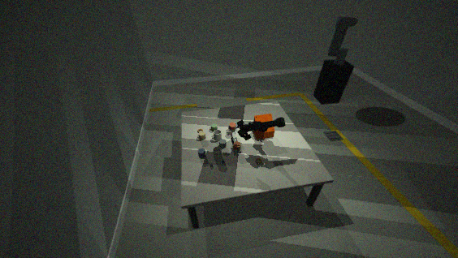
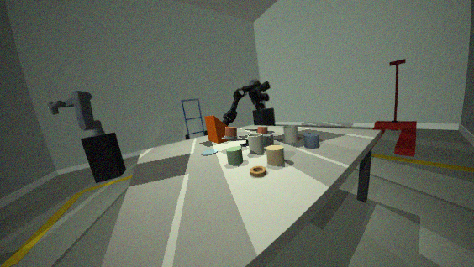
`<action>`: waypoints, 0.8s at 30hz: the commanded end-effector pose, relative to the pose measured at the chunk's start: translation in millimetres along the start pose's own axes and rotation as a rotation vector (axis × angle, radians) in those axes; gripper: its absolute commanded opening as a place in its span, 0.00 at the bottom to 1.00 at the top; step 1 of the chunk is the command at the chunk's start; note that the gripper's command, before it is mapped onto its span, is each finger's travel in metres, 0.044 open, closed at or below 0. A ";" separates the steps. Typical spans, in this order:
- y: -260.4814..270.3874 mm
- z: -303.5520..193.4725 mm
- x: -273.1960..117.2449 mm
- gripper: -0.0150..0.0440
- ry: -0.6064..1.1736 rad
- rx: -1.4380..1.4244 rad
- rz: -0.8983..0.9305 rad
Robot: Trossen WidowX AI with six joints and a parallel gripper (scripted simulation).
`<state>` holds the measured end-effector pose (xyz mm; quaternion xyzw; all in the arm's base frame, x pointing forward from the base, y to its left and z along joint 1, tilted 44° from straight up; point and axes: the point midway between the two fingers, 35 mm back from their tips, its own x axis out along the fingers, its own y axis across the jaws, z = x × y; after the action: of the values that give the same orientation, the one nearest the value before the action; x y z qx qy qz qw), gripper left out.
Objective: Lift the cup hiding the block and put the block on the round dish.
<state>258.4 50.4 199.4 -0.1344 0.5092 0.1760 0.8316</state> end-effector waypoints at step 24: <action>-52.7 -113.0 39.6 1.00 -0.058 0.458 0.387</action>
<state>214.9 -30.8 123.8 0.1172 0.5409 0.2120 0.8054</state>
